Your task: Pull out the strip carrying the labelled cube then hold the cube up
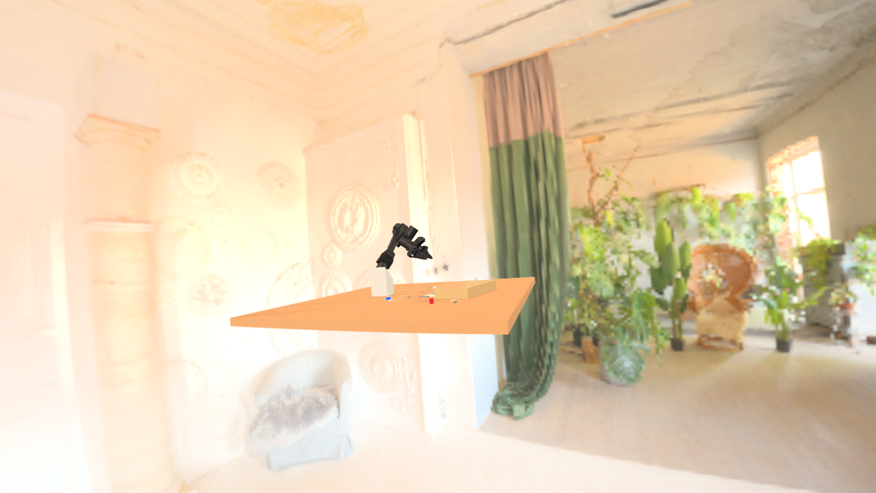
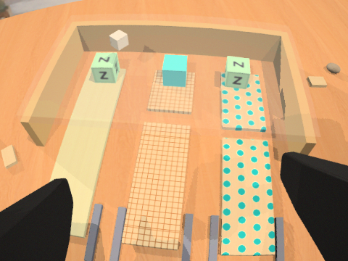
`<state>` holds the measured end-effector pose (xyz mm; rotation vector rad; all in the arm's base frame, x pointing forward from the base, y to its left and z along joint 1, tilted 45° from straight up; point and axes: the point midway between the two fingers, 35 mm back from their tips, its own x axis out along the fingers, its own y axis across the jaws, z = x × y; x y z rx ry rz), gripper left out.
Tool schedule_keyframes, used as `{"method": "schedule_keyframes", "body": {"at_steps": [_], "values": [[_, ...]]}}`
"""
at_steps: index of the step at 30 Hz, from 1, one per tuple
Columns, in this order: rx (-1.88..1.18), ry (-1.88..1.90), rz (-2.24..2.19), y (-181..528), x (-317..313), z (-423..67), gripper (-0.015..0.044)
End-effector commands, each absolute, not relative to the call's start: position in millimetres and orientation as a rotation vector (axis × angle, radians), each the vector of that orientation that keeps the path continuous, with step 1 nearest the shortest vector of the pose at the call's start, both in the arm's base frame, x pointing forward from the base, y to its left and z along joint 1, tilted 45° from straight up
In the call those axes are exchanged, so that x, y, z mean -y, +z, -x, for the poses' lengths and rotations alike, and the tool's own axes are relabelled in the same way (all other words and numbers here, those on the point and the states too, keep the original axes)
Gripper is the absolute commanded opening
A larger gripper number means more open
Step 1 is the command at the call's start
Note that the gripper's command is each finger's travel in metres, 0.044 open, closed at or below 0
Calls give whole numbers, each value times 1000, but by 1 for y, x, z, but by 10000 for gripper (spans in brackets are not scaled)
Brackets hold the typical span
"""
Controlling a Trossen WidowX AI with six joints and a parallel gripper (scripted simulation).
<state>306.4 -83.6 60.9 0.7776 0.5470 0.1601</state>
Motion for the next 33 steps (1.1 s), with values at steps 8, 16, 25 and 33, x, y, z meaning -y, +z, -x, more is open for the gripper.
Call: {"method": "schedule_keyframes", "body": {"at_steps": [8,16,25,33], "values": [[-873,264,-845,54,50,-371,111],[-1190,340,-850,56,-9,-408,0],[-1497,382,-842,68,-65,-415,0],[-1497,382,-842,67,-66,-415,0]]}}
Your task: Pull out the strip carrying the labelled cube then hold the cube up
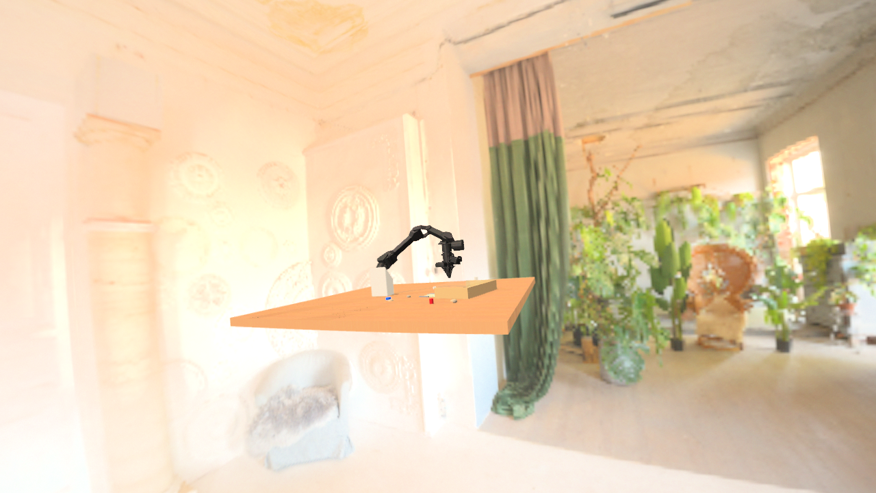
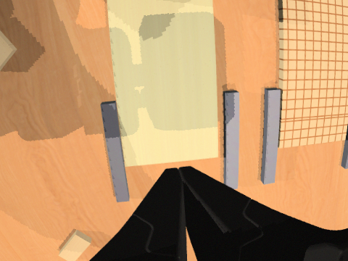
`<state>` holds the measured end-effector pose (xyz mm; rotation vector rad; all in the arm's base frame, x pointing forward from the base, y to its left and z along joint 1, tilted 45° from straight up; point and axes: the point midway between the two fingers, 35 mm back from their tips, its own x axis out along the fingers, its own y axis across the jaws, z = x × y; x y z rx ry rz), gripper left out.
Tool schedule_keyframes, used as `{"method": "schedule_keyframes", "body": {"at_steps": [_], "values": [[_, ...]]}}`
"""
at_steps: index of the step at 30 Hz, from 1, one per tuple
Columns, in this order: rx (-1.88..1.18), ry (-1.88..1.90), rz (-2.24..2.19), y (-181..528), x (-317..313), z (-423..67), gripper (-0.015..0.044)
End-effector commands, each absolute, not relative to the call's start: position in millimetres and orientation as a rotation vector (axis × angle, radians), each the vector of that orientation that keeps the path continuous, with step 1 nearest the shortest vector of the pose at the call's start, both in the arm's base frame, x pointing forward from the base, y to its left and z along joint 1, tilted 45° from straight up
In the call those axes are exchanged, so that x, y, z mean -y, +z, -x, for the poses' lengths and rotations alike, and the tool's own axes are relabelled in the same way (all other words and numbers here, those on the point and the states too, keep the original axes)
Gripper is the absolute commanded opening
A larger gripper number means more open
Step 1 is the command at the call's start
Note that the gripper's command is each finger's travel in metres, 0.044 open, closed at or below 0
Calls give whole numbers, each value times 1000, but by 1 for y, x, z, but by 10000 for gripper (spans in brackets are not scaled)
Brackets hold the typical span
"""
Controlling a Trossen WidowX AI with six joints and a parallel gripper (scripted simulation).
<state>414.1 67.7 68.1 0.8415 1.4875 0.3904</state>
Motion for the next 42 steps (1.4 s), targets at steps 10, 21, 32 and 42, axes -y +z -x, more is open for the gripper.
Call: {"method": "schedule_keyframes", "body": {"at_steps": [10,21,32,42], "values": [[-1497,382,-842,55,-76,-418,0],[-1497,382,-842,43,-89,-420,0],[-1497,383,-843,30,-102,-421,0],[-1497,385,-844,19,-113,-420,0]]}}
